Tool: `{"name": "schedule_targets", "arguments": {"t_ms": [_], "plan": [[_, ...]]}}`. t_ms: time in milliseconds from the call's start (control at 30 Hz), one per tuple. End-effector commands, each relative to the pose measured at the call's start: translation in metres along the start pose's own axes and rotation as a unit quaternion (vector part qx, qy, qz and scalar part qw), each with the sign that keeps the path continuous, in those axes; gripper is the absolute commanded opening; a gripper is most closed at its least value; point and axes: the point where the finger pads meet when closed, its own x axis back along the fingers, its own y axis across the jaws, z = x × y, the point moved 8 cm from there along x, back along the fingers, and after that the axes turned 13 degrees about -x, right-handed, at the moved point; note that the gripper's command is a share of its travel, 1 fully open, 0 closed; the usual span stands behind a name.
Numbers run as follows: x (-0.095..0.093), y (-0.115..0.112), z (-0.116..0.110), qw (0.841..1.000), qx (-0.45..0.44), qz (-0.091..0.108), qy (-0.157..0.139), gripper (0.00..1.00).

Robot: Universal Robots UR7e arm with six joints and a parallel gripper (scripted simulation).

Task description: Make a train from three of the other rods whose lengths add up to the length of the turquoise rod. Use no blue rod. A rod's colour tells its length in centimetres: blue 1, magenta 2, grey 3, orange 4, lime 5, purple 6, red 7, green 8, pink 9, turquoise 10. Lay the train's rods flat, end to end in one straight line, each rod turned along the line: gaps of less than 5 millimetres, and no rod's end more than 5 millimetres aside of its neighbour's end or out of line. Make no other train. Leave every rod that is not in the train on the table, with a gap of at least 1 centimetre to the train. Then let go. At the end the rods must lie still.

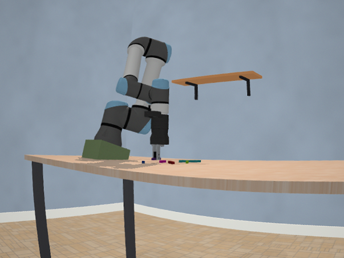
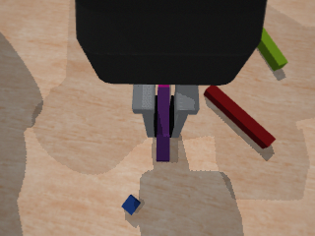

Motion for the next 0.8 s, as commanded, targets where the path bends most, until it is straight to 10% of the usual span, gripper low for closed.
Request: {"name": "schedule_targets", "arguments": {"t_ms": [0,767], "plan": [[0.0003,-0.0003,0.0001,1.000,0.000,0.001,0.000,0.24],[-0.0068,-0.0003,0.0001,1.000,0.000,0.001,0.000,0.24]]}}
